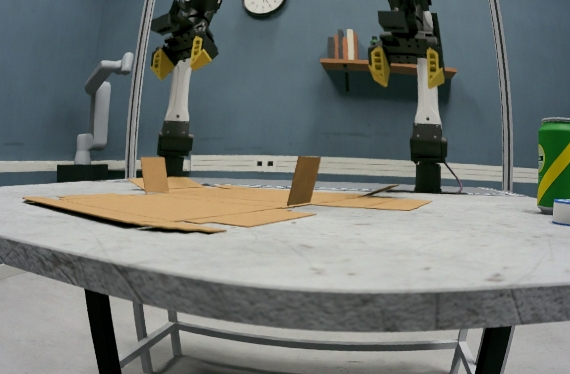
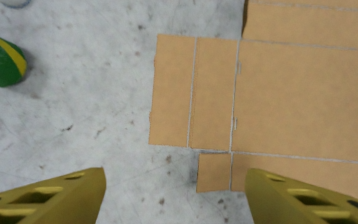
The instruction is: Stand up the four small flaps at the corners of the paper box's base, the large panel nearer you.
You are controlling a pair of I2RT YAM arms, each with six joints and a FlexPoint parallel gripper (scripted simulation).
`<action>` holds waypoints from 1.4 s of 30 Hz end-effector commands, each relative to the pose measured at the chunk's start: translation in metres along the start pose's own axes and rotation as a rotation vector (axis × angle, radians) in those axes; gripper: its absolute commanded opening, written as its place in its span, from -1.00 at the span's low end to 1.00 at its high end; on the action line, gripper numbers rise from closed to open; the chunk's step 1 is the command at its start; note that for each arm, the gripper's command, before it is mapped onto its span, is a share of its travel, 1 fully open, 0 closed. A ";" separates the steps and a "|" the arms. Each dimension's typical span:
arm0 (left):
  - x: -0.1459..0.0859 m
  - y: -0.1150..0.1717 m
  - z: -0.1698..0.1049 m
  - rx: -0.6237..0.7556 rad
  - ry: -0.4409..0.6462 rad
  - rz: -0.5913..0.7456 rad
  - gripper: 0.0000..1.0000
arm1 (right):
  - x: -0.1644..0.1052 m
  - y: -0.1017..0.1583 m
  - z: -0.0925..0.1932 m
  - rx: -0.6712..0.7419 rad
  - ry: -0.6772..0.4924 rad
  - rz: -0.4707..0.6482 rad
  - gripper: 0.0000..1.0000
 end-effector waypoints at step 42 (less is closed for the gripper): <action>0.073 0.055 -0.056 0.045 0.176 0.412 0.54 | 0.088 0.172 0.012 0.184 0.117 0.462 0.54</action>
Point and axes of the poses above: on each arm, the point where the finger pads meet when closed, its own x axis out along the fingers, its own z axis across the jaws, y = z × x, the point moved 4 cm from there along -x, back along the fingers, and after that the axes turned 9 degrees about x, right-handed, at the moved point
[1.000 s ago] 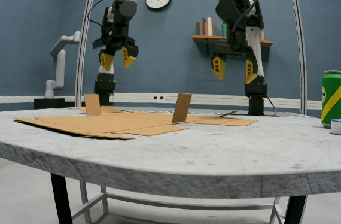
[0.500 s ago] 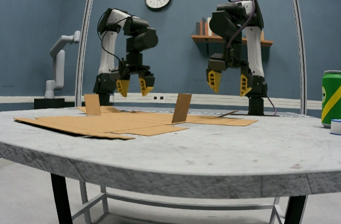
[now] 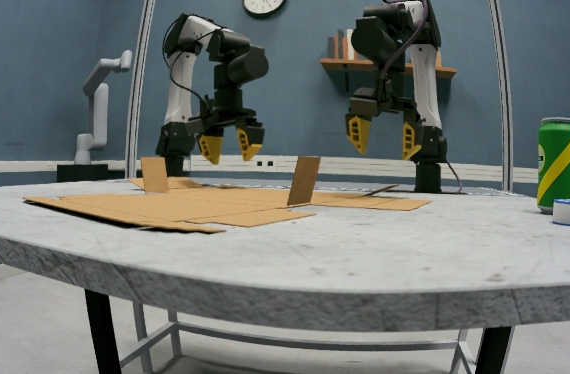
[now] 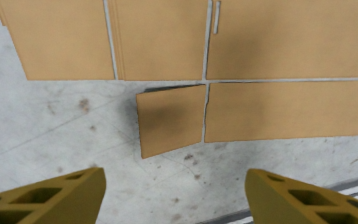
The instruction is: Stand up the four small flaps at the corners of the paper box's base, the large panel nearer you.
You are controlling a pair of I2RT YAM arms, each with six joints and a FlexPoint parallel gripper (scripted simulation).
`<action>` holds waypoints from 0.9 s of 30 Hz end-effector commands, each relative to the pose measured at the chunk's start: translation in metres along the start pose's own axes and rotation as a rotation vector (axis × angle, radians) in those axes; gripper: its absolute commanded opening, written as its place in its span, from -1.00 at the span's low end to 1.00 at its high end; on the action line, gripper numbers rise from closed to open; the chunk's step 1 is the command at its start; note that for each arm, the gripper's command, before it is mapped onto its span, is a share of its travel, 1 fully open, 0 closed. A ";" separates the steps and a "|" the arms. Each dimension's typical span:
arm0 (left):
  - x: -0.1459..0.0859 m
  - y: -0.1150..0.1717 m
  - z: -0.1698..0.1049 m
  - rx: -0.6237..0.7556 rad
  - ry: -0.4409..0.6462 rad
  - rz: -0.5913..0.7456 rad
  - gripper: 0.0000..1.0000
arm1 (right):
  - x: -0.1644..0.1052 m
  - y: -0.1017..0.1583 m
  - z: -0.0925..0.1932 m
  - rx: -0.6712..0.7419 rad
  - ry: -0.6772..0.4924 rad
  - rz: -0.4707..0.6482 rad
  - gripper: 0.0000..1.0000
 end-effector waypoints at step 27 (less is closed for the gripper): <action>0.058 0.000 -0.003 -0.003 0.002 0.003 0.54 | 0.043 -0.004 0.009 0.014 -0.014 -0.019 0.54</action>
Point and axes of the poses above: on each arm, the point where the finger pads meet when closed, its own x axis out along the fingers, its own z axis across the jaws, y = z × x, the point moved 4 cm from there along -x, back along the fingers, and after that the axes turned 9 degrees about x, right-handed, at the moved point
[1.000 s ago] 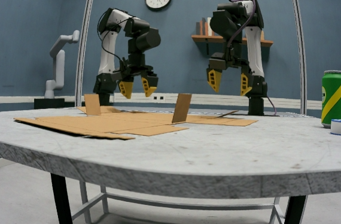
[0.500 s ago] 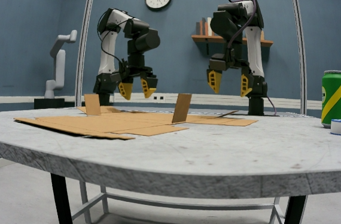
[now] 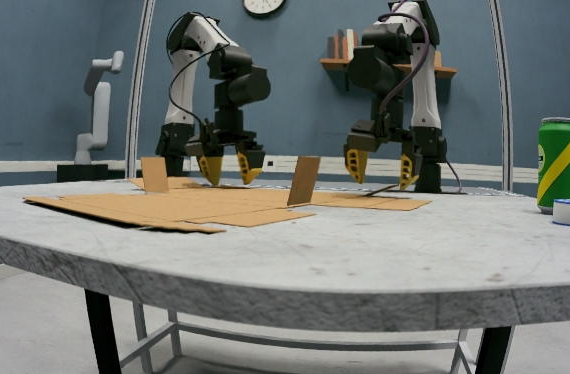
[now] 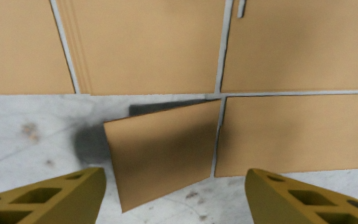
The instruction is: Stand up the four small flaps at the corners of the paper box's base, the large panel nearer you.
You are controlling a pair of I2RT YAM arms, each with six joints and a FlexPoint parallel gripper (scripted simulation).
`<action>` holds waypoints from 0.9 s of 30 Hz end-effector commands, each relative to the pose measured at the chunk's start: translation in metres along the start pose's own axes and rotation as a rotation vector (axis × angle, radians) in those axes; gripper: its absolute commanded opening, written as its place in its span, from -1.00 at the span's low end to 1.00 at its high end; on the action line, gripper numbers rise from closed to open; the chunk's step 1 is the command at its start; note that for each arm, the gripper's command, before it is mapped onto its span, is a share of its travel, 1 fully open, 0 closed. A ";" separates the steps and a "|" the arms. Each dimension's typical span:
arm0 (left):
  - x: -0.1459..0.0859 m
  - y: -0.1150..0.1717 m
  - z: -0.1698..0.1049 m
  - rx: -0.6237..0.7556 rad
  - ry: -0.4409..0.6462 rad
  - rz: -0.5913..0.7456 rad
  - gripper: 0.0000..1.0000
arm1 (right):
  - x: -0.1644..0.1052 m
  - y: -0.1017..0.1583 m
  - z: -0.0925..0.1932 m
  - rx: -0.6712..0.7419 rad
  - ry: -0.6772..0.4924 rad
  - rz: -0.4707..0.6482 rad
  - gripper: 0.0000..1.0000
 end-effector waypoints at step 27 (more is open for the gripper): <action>0.019 -0.006 0.003 -0.004 -0.094 -0.008 0.54 | 0.002 -0.006 0.003 0.009 -0.044 -0.024 0.54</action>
Point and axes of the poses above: on each arm, the point where the finger pads meet when closed, its own x axis out along the fingers, its own z axis across the jaws, y = z × x, the point moved 4 cm from there along -x, back along the fingers, and after that the axes turned 9 degrees about x, right-handed, at the moved point
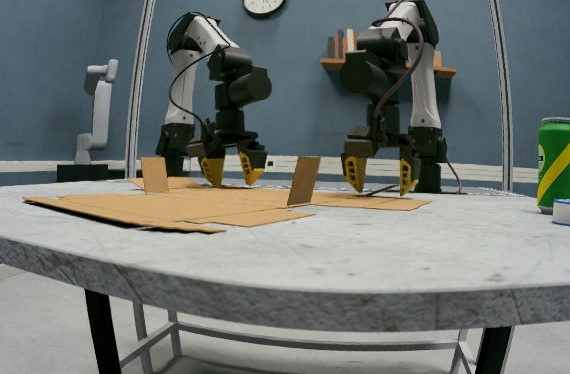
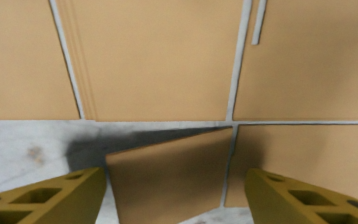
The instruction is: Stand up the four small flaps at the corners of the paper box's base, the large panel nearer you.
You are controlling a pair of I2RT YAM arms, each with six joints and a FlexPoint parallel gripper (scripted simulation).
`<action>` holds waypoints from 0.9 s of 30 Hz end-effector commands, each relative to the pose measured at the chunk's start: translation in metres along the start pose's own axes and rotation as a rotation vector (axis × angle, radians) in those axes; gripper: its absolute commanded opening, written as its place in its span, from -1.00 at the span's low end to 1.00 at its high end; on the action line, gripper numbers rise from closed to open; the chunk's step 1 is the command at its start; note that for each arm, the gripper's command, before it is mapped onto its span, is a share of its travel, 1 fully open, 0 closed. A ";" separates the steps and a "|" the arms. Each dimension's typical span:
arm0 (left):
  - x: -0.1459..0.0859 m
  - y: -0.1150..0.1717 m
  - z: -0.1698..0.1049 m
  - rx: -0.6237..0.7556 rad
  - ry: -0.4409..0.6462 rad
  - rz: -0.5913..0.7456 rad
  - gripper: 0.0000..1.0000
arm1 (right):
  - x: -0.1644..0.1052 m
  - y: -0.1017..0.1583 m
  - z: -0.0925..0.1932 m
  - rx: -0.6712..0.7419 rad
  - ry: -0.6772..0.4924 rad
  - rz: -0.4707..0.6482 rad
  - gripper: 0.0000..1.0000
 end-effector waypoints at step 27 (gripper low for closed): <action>0.007 -0.007 -0.005 -0.005 -0.139 0.006 0.54 | 0.000 -0.005 -0.006 0.005 -0.005 -0.017 0.54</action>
Point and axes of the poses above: on each arm, the point where the finger pads meet when closed, its own x axis out along the fingers, its own z axis across the jaws, y = z × x, the point moved 4 cm from there along -x, back along the fingers, and after that the axes turned 9 degrees about x, right-handed, at the moved point
